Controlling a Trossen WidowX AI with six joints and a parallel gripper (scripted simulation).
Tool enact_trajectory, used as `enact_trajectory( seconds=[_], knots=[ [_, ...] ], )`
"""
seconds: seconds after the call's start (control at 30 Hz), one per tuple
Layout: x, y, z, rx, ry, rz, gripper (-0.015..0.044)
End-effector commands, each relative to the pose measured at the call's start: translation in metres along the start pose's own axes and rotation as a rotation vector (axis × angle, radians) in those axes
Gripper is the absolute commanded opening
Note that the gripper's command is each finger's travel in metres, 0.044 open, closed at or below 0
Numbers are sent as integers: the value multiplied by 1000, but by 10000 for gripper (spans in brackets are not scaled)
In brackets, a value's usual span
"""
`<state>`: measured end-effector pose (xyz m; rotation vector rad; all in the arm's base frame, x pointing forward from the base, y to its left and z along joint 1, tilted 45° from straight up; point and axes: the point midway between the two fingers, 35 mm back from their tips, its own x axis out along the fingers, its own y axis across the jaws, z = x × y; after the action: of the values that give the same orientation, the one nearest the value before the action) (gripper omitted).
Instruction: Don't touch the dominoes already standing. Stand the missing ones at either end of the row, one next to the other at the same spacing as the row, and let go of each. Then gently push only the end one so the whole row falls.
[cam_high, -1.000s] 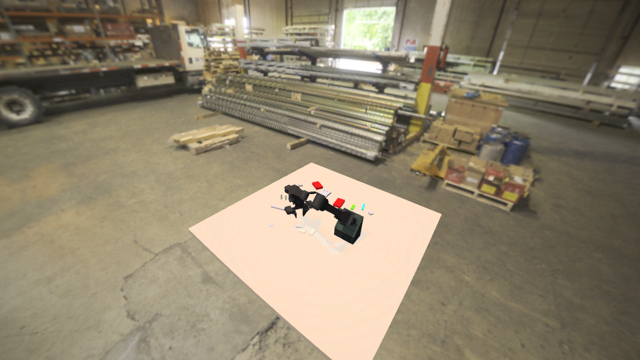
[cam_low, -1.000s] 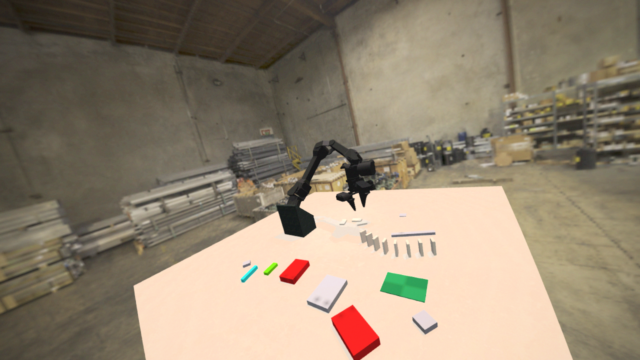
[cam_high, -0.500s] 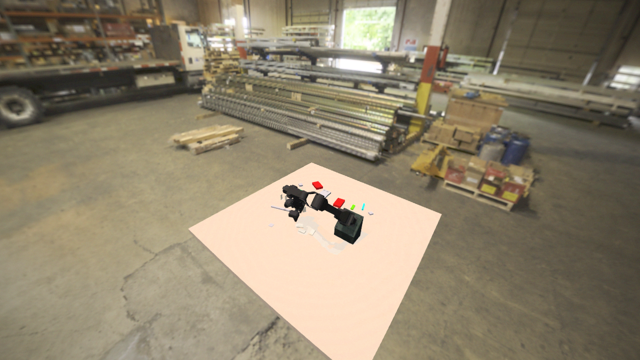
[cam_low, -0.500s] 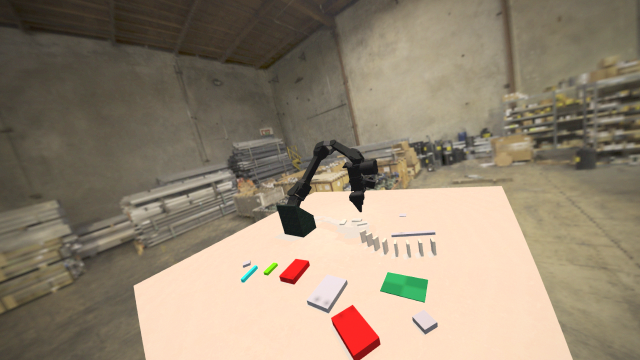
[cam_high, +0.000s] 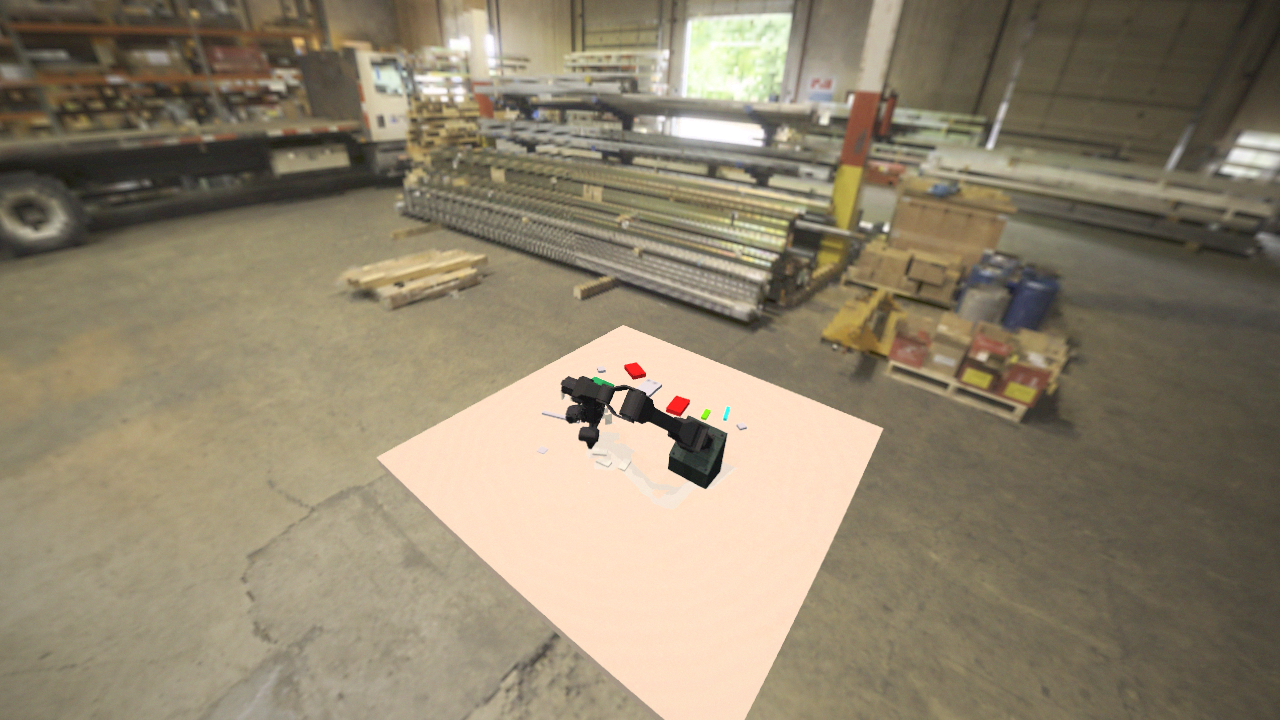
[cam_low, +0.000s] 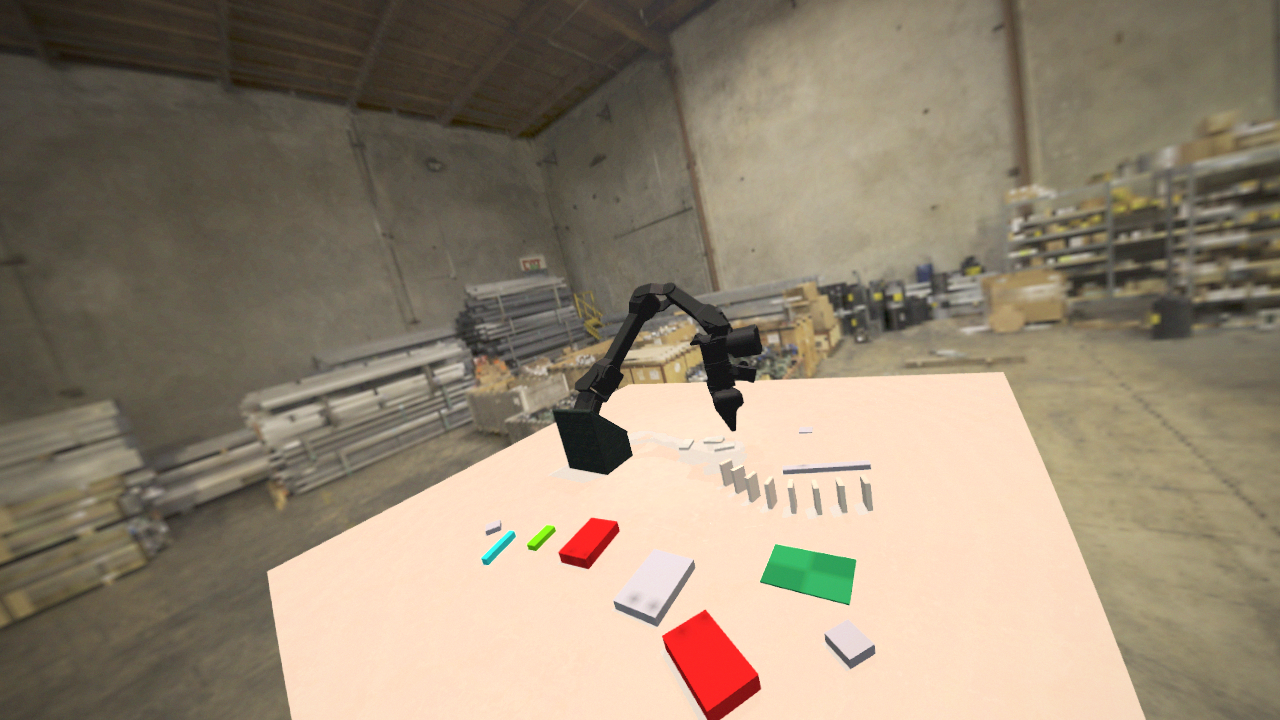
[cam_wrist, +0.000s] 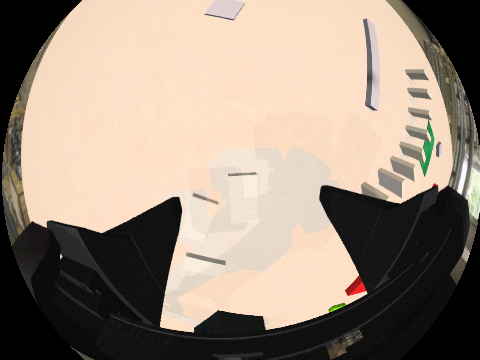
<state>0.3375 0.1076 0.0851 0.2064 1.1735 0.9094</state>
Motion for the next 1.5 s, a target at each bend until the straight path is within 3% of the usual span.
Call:
enact_trajectory(
  seconds=[0.0,0.73,1.17,1.47],
  knots=[
    [36,3,-7,11,20,11,440],
    [57,3,-8,12,19,13,440],
    [57,3,-8,12,19,13,107],
    [57,3,-8,12,19,13,107]
  ],
)
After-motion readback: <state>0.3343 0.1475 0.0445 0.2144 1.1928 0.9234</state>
